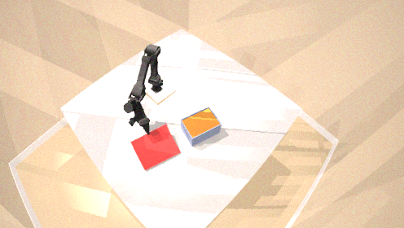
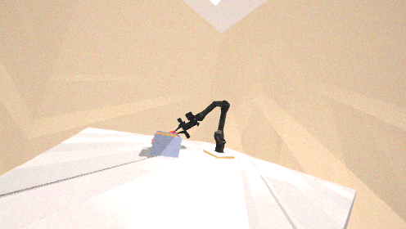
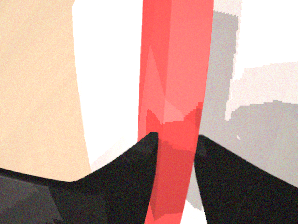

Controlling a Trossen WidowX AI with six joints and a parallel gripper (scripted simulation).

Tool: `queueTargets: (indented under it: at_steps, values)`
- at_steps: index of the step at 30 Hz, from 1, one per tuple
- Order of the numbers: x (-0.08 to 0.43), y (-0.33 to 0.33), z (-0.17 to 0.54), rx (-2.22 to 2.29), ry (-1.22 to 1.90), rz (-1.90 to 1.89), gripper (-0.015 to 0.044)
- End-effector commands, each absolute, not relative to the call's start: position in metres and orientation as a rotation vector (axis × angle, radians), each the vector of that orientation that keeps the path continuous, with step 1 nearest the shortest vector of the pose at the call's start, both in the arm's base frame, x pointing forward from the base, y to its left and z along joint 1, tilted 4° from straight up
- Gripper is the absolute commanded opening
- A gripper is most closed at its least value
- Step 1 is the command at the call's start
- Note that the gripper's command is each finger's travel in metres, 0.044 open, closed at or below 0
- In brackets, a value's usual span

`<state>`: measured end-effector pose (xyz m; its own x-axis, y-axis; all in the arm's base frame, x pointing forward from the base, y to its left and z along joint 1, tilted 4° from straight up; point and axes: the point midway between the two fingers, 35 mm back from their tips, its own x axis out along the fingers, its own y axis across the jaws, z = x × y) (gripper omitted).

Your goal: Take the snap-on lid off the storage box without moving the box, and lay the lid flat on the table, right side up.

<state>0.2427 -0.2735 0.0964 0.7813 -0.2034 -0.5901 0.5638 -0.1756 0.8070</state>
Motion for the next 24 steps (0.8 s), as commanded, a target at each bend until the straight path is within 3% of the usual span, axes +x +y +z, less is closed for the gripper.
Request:
queueTargets:
  at_steps: [1,24]
  values:
    - [0.242,-0.272,0.087,1.627,0.305,-0.708,0.0]
    - [0.243,-0.272,0.068,1.627,0.305,-0.708,0.0]
